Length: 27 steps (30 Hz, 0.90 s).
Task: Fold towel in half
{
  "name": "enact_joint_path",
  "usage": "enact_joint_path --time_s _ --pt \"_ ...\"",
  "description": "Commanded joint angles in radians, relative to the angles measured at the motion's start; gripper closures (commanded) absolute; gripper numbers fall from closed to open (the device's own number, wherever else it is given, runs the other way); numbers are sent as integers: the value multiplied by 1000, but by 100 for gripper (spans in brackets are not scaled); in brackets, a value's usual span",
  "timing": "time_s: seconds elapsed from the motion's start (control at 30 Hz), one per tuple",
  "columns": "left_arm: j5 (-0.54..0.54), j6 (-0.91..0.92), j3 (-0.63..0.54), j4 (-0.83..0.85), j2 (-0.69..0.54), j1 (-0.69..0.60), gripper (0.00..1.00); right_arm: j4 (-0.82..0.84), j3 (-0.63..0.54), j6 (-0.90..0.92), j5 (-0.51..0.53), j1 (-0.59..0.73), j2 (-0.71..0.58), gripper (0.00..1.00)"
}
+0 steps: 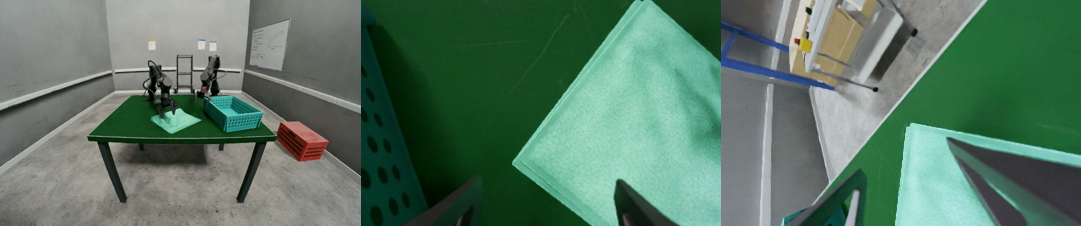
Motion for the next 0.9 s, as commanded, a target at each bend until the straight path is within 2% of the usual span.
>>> enact_joint_path --time_s 0.0,0.17,0.5,0.87 --pt "-3 9 3 -30 -57 13 22 1 -18 -1 12 13 -73 16" --pt "0 10 -27 -91 -130 10 22 -24 -92 1 13 14 -160 16" --pt "3 11 5 -219 -266 15 22 -79 -187 6 15 16 -310 16" --pt "5 12 11 -263 -295 16 22 -99 -208 6 16 17 -351 16"
